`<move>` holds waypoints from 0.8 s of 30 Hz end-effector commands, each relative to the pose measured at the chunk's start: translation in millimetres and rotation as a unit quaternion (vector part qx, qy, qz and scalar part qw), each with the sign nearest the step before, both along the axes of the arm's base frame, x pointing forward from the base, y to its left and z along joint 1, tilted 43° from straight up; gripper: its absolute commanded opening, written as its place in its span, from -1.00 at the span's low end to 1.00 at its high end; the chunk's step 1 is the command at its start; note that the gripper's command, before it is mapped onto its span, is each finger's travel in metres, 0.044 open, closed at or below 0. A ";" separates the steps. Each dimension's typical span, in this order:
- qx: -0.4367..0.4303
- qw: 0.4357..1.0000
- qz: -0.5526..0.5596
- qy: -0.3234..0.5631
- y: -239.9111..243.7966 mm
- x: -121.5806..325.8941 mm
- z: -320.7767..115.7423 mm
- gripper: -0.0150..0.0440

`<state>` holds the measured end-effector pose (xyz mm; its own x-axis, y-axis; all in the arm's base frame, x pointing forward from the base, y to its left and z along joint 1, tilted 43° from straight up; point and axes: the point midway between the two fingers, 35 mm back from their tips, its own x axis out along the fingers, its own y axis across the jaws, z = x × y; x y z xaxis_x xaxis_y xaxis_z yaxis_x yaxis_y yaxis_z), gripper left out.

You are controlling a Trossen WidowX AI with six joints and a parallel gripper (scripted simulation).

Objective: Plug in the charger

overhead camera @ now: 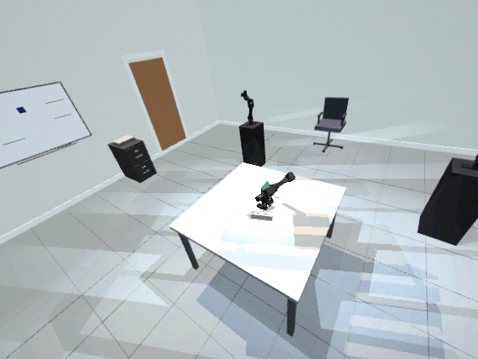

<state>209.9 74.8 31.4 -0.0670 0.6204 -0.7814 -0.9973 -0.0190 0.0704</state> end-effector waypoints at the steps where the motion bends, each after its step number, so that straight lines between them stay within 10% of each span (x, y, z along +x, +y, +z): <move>1: 0.000 1.000 0.001 0.000 0.0 -0.4 0.3 -0.07; 11: 0.000 1.000 0.001 0.000 -2.7 0.4 2.9 -0.49; 24: 0.001 1.000 -0.001 0.002 -35.3 5.1 37.6 -0.49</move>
